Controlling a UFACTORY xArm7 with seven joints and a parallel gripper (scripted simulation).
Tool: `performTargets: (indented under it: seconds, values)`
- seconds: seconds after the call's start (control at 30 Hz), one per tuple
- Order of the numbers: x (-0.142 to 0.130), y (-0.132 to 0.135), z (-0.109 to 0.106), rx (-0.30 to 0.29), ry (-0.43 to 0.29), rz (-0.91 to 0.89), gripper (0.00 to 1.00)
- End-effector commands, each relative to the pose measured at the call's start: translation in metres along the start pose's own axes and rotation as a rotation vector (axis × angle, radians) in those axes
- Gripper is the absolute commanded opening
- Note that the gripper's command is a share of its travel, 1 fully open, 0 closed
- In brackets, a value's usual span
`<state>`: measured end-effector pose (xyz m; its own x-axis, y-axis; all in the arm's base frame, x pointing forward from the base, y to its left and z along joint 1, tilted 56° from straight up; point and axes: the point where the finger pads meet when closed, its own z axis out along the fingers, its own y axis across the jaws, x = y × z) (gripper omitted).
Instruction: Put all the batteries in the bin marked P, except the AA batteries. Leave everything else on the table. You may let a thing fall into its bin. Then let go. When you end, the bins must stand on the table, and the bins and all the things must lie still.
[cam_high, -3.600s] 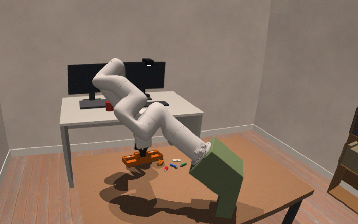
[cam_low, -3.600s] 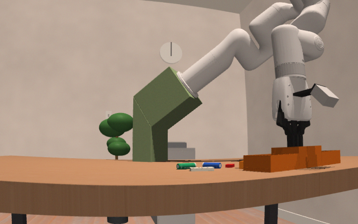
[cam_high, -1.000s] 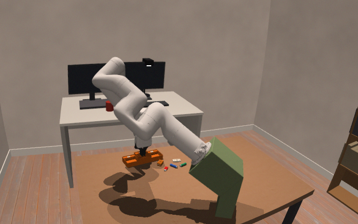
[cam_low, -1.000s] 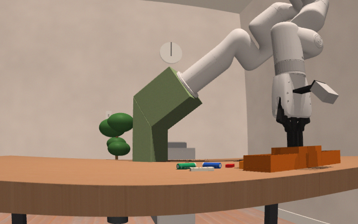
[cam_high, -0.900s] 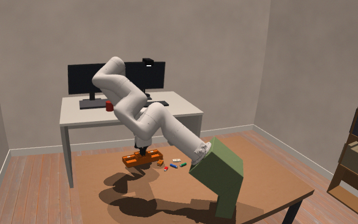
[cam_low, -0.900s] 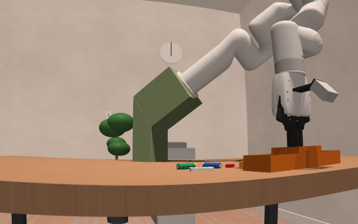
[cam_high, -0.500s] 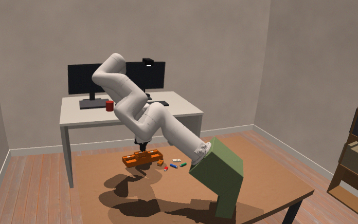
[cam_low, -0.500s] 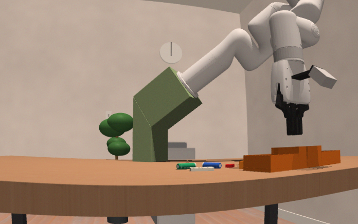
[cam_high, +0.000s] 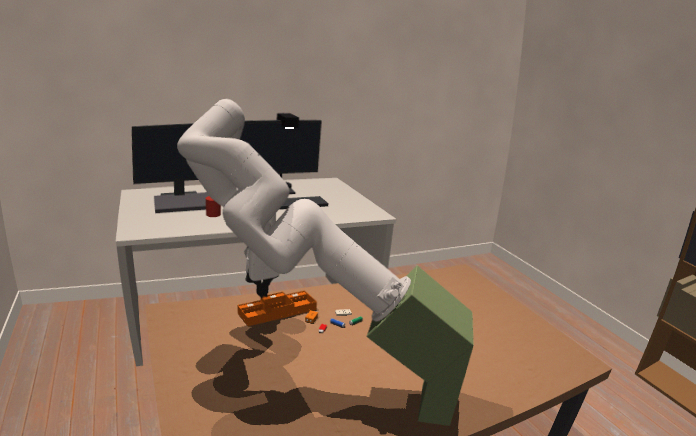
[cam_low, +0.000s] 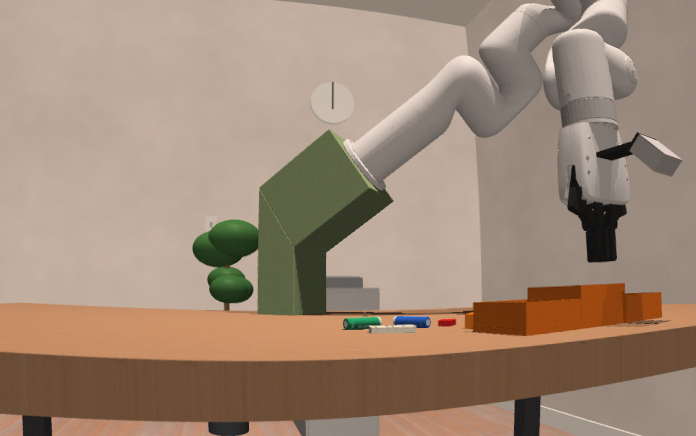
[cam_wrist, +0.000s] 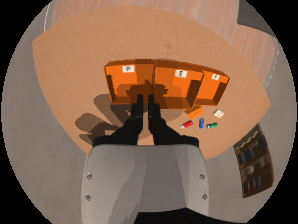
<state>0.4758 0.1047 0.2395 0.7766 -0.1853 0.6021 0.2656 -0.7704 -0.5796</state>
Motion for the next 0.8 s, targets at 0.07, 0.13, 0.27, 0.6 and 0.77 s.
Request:
performTargets:
  seconds: [0.07, 0.13, 0.27, 0.6, 0.77]
  values:
    - [0.004, -0.028, -0.001, -0.004, 0.001, 0.002, 0.07]
    - [0.005, -0.033, -0.001, -0.004, 0.001, 0.002, 0.07]
    - [0.005, -0.033, -0.001, -0.004, 0.001, 0.002, 0.07]
    - [0.005, -0.033, 0.023, -0.004, 0.001, 0.002, 0.07]
    - [0.005, -0.033, 0.031, -0.004, 0.001, 0.002, 0.07]
